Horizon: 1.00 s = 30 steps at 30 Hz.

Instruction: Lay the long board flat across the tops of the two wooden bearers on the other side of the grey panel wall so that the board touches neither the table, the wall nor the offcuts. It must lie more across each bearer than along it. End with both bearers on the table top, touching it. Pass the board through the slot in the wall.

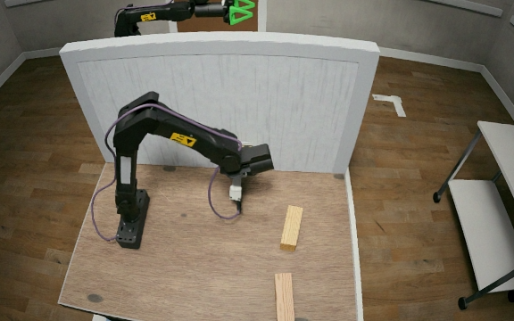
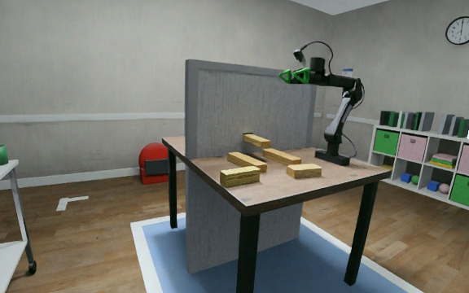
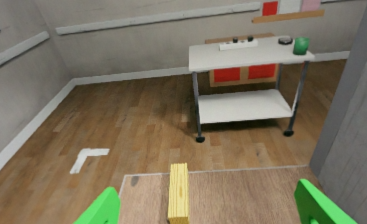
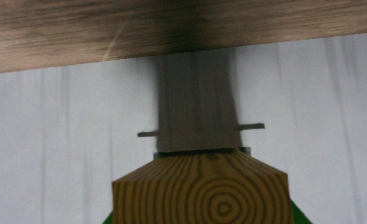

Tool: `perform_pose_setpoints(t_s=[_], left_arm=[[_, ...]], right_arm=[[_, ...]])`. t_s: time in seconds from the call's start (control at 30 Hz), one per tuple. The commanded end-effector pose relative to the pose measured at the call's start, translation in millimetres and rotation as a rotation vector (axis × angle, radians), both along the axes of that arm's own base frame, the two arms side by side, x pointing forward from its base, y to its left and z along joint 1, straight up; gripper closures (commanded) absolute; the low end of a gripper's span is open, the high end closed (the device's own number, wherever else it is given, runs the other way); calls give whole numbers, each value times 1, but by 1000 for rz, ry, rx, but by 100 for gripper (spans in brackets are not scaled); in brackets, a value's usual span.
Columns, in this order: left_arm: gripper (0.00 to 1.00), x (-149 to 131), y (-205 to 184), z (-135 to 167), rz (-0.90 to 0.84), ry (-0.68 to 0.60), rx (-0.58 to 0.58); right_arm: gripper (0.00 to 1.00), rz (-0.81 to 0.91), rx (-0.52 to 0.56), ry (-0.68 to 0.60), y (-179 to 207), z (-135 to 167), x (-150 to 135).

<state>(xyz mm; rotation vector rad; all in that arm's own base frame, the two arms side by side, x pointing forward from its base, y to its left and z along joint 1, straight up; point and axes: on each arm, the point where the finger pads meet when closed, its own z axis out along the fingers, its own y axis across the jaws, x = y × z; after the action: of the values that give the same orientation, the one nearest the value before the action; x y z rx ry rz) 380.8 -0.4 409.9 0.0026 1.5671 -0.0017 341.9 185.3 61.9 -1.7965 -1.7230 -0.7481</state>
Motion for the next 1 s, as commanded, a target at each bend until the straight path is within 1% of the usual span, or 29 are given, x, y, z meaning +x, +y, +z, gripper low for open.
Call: perform_pose_setpoints(t_s=[0.0, 0.3, 0.5, 0.63, 0.67, 0.7, 0.73, 0.97], left_arm=[[0, -6, 2, 31, 8, -74, -8], [0, -6, 2, 31, 8, -74, -8], [0, -6, 2, 31, 8, -74, -8], [0, -6, 2, 31, 8, -74, -8], [0, -6, 2, 31, 8, -74, -8], [0, -6, 2, 31, 8, -74, -8], [22, -6, 2, 31, 8, -74, -8], [22, -6, 2, 31, 8, -74, -8]], right_arm=[[100, 34, 150, -121, 26, 49, 18], [100, 36, 166, -125, 27, 51, 18], [100, 17, 158, -121, 19, 52, 22], [100, 26, 159, -123, 23, 53, 21], [100, 21, 164, -109, 21, 47, 20], [100, 15, 168, -128, 19, 54, 24], [100, 15, 142, -88, 17, 37, 14], [100, 22, 143, -87, 20, 37, 13]])
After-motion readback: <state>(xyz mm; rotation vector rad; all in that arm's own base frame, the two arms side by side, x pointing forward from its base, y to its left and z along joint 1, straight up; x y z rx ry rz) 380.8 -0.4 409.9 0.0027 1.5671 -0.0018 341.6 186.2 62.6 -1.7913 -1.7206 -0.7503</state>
